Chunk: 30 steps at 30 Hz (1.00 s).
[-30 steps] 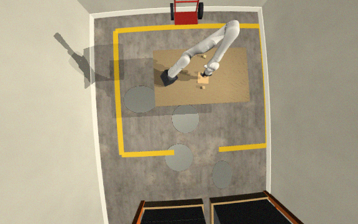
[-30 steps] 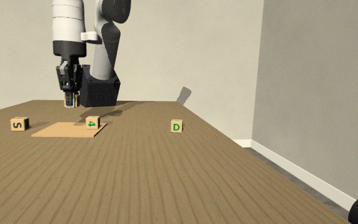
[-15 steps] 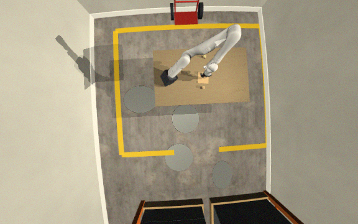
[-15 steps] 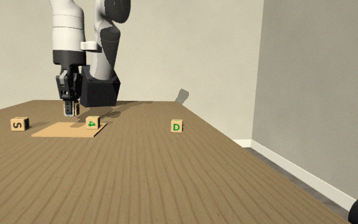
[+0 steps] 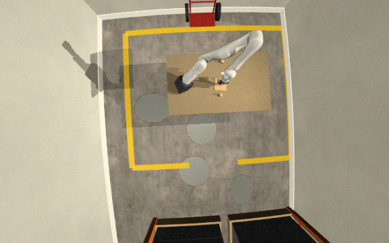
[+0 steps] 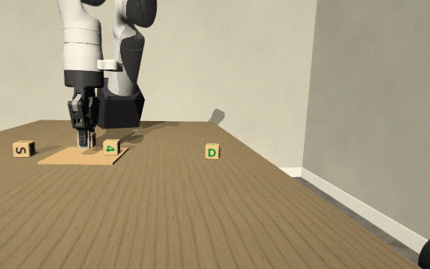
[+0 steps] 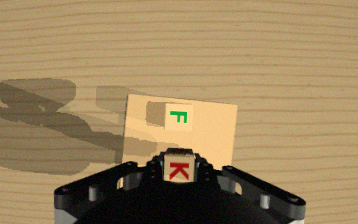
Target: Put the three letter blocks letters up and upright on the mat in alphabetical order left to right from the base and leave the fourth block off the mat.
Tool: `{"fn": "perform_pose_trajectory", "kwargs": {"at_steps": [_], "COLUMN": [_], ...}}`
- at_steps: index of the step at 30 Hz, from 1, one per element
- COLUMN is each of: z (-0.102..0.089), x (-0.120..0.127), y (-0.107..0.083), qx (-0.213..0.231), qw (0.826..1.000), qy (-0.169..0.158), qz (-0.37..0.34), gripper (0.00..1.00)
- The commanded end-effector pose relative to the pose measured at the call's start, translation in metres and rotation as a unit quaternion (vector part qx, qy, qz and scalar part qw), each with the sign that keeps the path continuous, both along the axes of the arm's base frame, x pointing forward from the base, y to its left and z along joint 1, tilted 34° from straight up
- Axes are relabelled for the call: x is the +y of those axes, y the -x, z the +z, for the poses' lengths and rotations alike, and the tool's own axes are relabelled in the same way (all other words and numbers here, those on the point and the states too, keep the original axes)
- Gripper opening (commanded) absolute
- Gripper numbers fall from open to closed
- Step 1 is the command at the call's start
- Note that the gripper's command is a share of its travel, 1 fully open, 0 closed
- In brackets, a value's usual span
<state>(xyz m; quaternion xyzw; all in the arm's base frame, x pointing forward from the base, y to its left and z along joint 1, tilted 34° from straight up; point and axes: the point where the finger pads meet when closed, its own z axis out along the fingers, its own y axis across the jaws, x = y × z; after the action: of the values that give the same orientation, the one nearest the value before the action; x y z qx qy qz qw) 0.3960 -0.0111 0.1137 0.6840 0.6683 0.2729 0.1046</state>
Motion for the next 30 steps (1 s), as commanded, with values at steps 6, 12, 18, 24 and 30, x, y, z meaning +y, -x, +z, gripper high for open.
{"fn": "perform_pose_trajectory", "kwargs": {"at_steps": [6, 12, 18, 24, 30], "z": [-0.0075, -0.0102, -0.0111, -0.0111, -0.0111], "x": [0.0042, 0.0050, 0.0052, 0.0052, 0.0052], "y": [-0.0011, -0.0028, -0.0034, -0.0034, -0.0034], "qx": [0.004, 0.004, 0.004, 0.004, 0.004], "qw": [1.000, 1.000, 1.000, 1.000, 1.000], "qy": [-0.002, -0.002, -0.002, -0.002, -0.002], "qz": [0.003, 0.003, 0.003, 0.003, 0.003], "gripper": [0.26, 0.26, 0.26, 0.26, 0.26]}}
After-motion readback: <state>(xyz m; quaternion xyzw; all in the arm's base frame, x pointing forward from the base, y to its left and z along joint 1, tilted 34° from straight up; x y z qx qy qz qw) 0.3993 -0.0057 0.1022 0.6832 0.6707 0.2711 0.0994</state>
